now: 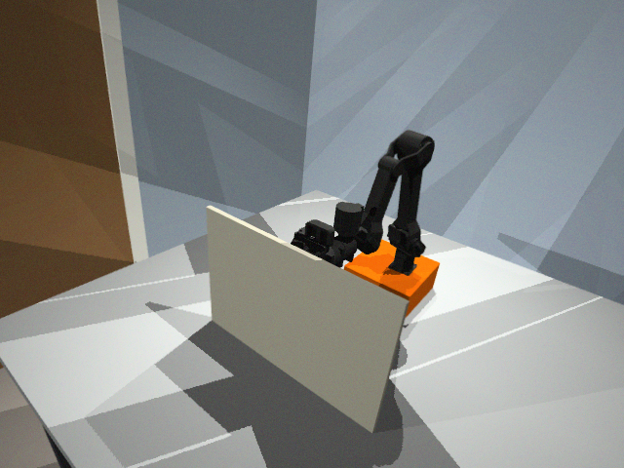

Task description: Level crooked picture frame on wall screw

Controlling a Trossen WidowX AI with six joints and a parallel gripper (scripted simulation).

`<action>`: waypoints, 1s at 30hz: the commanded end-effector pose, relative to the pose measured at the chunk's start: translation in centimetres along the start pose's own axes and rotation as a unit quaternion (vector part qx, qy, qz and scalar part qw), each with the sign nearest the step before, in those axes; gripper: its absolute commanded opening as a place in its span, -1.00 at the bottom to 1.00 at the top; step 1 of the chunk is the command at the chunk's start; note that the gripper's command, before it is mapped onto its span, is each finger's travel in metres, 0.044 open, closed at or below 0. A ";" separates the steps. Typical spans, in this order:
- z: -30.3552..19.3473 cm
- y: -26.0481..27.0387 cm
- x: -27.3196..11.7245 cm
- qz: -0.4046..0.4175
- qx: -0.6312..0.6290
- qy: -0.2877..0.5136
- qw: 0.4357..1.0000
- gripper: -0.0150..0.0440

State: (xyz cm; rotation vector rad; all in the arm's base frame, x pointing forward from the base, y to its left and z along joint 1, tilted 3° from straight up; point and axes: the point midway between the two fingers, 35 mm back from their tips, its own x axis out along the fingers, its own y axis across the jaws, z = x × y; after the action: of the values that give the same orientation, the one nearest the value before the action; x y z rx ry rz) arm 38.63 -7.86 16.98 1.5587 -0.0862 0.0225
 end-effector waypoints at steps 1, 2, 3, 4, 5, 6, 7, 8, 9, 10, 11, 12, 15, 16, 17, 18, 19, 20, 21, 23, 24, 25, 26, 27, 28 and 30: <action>0.0 0.0 0.0 0.000 -0.002 0.000 1.000 0.39; 0.0 0.0 -0.2 0.000 -0.003 0.000 1.000 0.39; 0.1 0.1 -0.8 0.000 -0.007 0.000 1.000 0.39; 0.2 0.1 -1.8 0.000 -0.015 0.000 1.000 0.39; 0.4 0.1 -3.1 0.000 -0.024 0.000 1.000 0.39; 0.4 0.1 -4.4 0.000 -0.033 0.001 0.999 0.39; 0.4 0.0 -5.7 0.000 -0.043 0.001 0.999 0.39; 0.4 -0.1 -7.0 0.000 -0.052 0.001 0.999 0.39; 0.2 -0.2 -8.3 0.000 -0.061 0.001 0.998 0.39; 0.1 -0.4 -9.3 0.000 -0.069 0.001 0.998 0.39; 0.1 -0.5 -9.8 0.000 -0.073 0.002 0.997 0.39; 0.0 -0.5 -10.0 0.000 -0.074 0.002 0.997 0.39; 0.2 -0.4 -9.4 -0.002 -0.067 -0.001 0.998 0.39; 0.3 -0.2 -9.5 -0.003 -0.070 0.000 0.998 0.39; 0.4 0.0 -9.7 -0.004 -0.074 0.000 0.997 0.39; 0.6 0.4 -9.9 -0.005 -0.079 0.001 0.997 0.39; 0.7 0.7 -10.2 -0.007 -0.085 0.002 0.996 0.39; 0.8 1.0 -10.5 -0.008 -0.090 0.003 0.996 0.39; 0.9 1.3 -10.8 -0.010 -0.095 0.004 0.995 0.39; 1.0 1.8 -11.5 -0.013 -0.105 0.006 0.994 0.39; 1.0 2.1 -11.8 -0.014 -0.110 0.007 0.994 0.39; 1.0 2.3 -12.2 -0.016 -0.114 0.008 0.993 0.39; 1.0 2.6 -12.6 -0.017 -0.119 0.009 0.993 0.39; 0.9 2.8 -13.0 -0.019 -0.124 0.010 0.992 0.39; 0.9 3.0 -13.4 -0.020 -0.129 0.011 0.991 0.39; 0.7 3.4 -14.2 -0.022 -0.138 0.013 0.990 0.39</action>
State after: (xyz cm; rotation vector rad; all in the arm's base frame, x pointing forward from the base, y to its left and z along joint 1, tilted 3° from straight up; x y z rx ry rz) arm 25.16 -8.21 18.88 1.3091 -0.0410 -0.0075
